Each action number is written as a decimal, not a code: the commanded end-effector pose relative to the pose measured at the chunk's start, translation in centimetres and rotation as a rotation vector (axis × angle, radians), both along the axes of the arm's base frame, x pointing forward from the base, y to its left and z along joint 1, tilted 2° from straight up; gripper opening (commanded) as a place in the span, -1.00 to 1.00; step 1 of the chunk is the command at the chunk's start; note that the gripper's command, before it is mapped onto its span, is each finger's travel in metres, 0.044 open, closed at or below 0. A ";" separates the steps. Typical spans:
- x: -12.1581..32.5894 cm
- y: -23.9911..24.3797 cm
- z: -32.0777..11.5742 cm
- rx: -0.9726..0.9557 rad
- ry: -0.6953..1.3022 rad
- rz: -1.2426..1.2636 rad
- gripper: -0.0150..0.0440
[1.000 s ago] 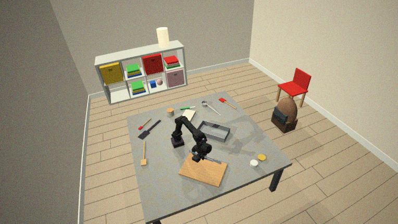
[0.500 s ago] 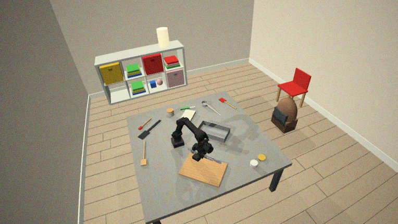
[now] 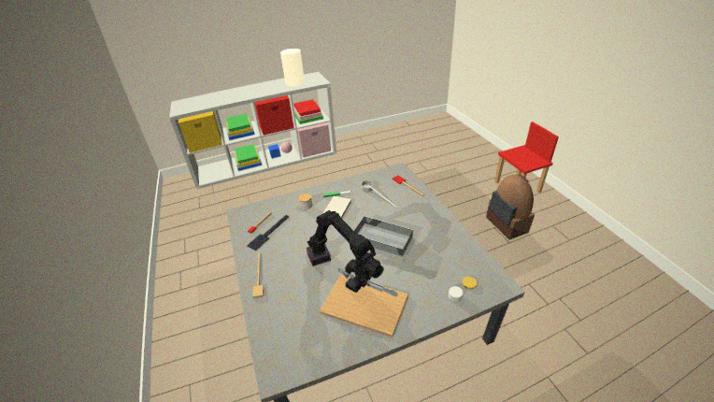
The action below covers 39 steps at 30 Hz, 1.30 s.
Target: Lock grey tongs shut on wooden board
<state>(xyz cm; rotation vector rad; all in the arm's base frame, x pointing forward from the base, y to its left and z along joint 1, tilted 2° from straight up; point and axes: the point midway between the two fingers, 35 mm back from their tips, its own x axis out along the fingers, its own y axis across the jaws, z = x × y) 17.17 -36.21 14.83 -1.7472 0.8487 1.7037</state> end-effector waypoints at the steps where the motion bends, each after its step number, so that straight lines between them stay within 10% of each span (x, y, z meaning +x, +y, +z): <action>1: -0.1 -0.1 -0.8 0.002 0.005 0.005 -1.00; 39: -0.1 -0.5 -7.0 0.002 0.005 0.005 -1.00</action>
